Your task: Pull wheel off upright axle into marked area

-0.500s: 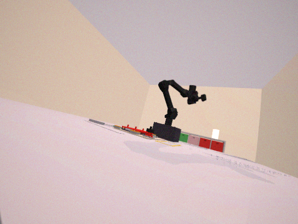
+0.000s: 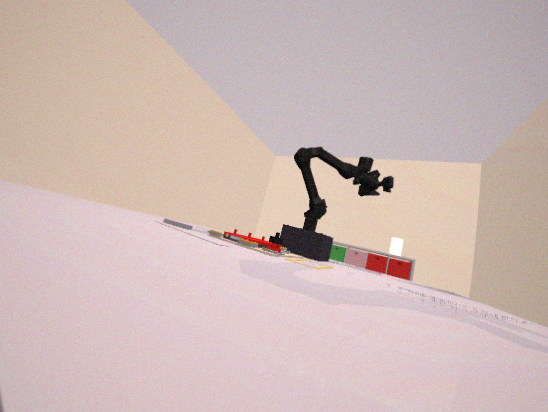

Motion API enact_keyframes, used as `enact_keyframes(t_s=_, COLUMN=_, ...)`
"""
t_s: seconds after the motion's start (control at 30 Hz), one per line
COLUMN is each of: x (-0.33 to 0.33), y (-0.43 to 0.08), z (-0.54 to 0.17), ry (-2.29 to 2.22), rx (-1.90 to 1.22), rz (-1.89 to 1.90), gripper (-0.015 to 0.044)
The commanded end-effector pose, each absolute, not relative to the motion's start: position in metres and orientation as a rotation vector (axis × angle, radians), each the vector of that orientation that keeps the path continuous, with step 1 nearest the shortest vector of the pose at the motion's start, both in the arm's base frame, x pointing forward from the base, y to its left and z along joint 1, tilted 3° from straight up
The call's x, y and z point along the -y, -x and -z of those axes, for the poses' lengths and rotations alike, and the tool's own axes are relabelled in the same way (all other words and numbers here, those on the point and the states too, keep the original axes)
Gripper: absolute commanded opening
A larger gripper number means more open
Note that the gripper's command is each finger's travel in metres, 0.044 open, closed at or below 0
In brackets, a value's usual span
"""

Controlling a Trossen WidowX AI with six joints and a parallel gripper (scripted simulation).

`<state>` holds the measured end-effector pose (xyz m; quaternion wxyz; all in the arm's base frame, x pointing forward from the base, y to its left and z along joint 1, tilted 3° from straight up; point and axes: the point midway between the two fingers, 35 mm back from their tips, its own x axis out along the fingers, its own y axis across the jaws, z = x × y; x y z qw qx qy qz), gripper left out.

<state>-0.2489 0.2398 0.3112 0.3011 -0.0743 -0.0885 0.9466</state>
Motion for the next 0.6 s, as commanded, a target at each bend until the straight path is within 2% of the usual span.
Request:
enact_keyframes(t_s=0.0, x=-0.269, y=0.229, z=-0.3, ry=0.264, rx=0.157, rz=-2.412, gripper=0.03)
enact_keyframes(t_s=0.57, x=-0.357, y=0.097, z=-0.252, ry=0.423, rx=-0.154, rz=-1.952, gripper=0.03)
